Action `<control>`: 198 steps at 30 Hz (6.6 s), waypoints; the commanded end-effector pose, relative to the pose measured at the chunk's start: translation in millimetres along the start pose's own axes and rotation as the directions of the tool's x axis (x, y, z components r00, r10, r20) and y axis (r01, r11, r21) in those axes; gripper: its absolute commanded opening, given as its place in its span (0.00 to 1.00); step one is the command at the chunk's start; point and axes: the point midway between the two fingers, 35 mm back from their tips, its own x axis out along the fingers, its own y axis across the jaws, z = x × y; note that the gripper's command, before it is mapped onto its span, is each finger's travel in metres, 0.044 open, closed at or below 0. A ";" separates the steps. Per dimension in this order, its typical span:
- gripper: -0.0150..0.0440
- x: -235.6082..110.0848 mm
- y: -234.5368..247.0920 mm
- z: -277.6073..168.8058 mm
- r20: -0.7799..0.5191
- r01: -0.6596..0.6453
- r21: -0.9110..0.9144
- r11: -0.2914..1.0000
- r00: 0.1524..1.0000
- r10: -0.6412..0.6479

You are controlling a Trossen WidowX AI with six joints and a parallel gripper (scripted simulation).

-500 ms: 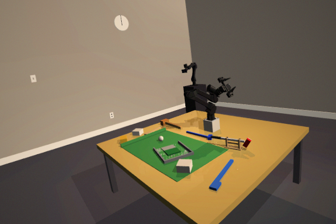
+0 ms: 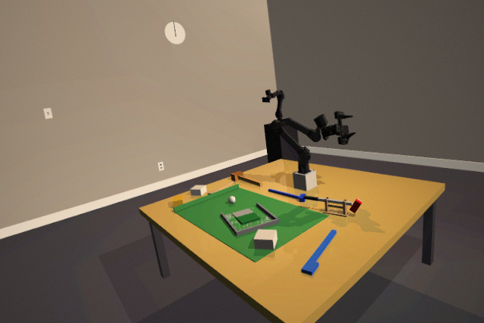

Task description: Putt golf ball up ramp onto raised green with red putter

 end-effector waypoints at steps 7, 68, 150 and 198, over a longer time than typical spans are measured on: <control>1.00 56.3 115.0 -58.0 -0.069 -0.457 0.012 0.889 0.887 0.457; 1.00 -138.4 355.0 -235.9 0.272 -0.234 0.936 -0.264 0.005 0.962; 0.25 -259.8 246.6 -333.8 0.151 0.440 0.894 -0.082 -0.125 0.981; 0.25 -485.7 154.2 -288.9 0.187 0.947 -0.093 0.306 -0.285 0.940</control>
